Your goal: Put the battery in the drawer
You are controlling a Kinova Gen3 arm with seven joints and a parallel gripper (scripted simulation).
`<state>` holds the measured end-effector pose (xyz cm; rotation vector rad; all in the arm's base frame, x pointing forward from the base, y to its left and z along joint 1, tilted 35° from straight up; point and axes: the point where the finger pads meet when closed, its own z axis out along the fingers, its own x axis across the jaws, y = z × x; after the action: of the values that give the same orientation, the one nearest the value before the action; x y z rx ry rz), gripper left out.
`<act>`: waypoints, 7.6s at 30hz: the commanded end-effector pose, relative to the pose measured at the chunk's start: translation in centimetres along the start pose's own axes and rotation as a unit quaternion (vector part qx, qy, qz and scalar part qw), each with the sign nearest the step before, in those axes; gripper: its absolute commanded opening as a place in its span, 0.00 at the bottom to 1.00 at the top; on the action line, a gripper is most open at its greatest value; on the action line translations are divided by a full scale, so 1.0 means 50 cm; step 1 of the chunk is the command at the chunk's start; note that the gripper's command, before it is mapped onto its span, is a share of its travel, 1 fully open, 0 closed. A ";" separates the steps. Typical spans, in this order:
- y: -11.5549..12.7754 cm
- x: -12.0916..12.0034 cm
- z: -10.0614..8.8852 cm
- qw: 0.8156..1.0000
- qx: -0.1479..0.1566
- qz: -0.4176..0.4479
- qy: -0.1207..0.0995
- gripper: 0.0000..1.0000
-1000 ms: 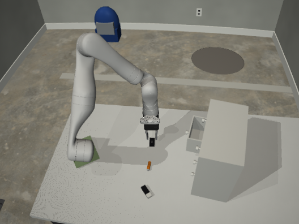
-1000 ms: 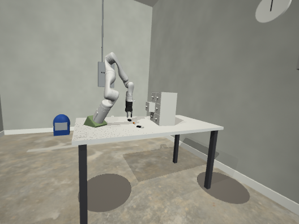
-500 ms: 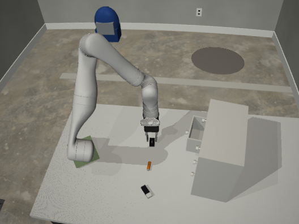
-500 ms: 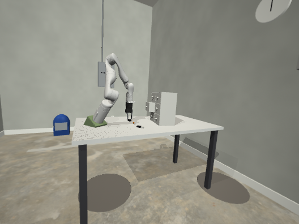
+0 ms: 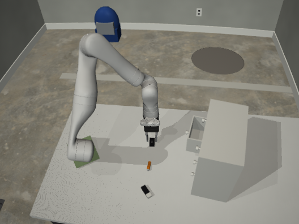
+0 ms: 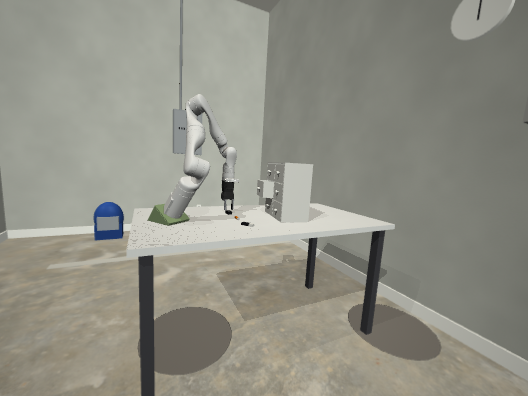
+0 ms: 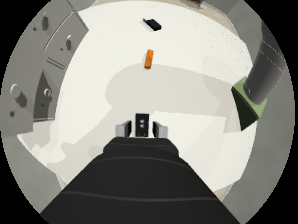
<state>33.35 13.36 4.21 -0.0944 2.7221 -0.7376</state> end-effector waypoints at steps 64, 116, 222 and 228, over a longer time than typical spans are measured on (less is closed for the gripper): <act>0.001 -0.001 0.048 1.000 -0.001 0.000 0.000 0.51; -0.001 -0.002 -0.152 1.000 -0.001 0.010 0.000 0.51; -0.120 -0.150 -0.152 0.615 -0.001 0.788 0.000 0.51; -0.121 -0.150 -0.152 0.614 -0.001 0.789 0.000 0.51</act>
<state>37.89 12.85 15.54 1.9402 1.6210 -0.0871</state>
